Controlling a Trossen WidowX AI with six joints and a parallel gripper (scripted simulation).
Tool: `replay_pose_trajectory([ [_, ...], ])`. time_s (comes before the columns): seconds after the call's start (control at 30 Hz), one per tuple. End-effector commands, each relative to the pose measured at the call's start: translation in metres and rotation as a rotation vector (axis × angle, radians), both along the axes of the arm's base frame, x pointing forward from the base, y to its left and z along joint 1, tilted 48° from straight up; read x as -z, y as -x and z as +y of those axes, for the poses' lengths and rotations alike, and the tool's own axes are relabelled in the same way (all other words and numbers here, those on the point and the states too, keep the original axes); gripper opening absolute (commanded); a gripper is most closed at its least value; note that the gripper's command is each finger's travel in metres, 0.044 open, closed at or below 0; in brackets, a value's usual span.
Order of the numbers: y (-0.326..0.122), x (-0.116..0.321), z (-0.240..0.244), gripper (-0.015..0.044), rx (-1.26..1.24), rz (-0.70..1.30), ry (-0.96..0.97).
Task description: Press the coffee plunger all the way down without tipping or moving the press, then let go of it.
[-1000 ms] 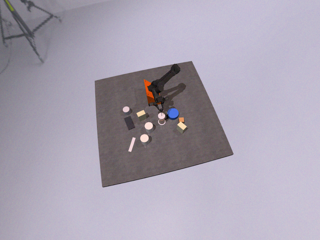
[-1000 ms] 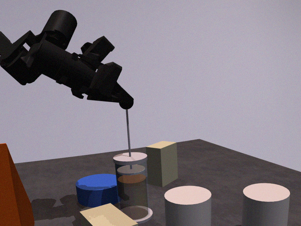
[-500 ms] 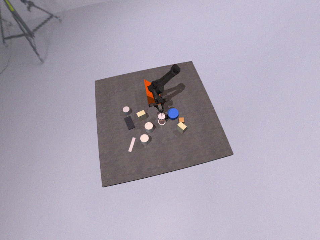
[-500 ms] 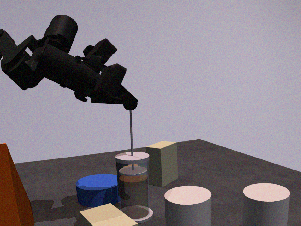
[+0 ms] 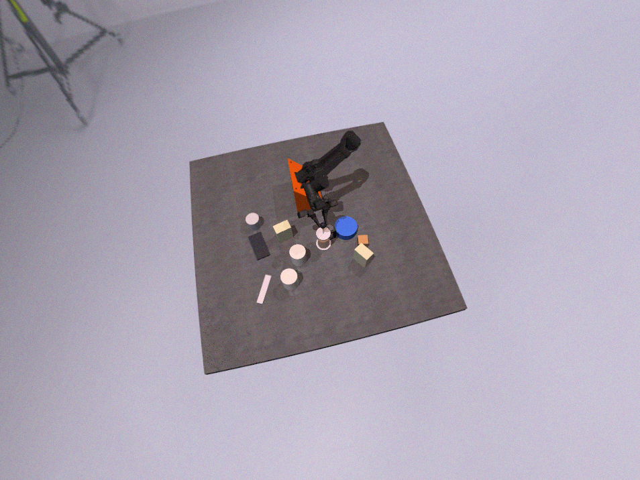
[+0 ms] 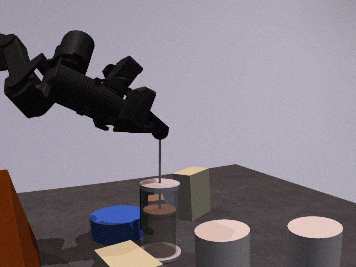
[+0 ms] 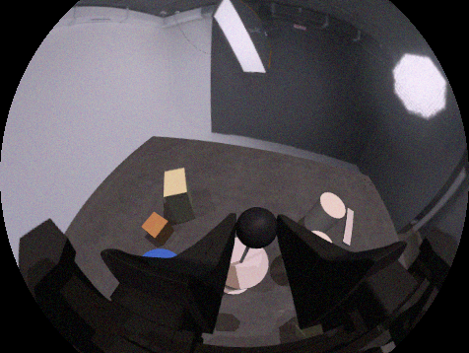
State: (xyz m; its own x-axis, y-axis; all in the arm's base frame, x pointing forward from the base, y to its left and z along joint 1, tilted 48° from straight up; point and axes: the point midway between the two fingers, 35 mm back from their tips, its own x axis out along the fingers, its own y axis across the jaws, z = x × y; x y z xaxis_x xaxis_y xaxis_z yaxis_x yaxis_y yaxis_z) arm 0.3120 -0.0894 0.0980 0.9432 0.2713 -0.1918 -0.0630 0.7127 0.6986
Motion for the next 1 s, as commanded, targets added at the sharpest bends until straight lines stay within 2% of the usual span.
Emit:
replay_pose_trajectory([
  [0.0,0.001,0.018,0.017,0.0120,-0.028,0.044,-0.033],
  [0.97,-0.018,0.043,0.044,0.0120,-0.026,0.034,-0.041],
])
